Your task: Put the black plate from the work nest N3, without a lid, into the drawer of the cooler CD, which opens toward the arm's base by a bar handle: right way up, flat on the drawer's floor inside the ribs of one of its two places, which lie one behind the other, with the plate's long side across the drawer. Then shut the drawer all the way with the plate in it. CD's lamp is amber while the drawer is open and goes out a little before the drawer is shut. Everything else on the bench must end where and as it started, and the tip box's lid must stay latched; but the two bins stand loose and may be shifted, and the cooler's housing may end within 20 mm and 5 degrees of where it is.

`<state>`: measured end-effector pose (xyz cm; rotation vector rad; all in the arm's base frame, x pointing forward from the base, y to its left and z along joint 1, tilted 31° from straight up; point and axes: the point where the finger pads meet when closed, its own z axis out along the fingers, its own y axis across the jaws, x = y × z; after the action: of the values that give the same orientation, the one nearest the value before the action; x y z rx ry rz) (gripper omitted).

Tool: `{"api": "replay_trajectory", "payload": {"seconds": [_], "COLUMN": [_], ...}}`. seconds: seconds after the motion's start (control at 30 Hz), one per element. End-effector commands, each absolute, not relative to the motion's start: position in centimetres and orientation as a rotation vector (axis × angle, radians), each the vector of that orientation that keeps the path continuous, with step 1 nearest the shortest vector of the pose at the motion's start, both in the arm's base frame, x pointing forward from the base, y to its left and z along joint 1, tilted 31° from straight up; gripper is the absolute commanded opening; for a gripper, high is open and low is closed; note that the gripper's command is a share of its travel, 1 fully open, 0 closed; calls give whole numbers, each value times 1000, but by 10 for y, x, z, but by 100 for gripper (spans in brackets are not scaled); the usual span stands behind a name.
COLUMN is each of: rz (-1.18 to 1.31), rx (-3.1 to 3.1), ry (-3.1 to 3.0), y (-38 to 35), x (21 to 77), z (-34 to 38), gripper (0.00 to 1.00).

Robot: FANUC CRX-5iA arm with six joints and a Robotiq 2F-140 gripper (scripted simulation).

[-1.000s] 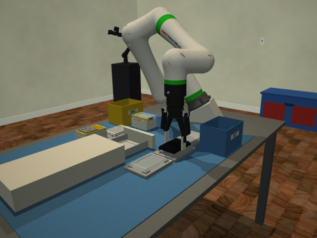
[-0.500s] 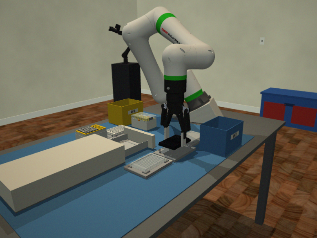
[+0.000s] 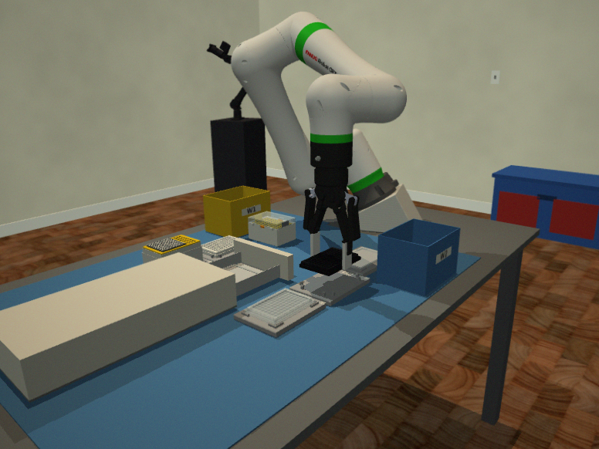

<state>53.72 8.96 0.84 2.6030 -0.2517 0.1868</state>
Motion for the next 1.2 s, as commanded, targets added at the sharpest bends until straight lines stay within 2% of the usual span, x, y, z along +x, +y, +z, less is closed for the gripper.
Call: {"api": "replay_trajectory", "payload": {"seconds": [0.0,1.17], "rz": [187,187], "rx": [2603,2603], "ry": [-252,-252], "y": [92,113], "x": [537,533], "z": [13,48], "gripper": [0,0]}}
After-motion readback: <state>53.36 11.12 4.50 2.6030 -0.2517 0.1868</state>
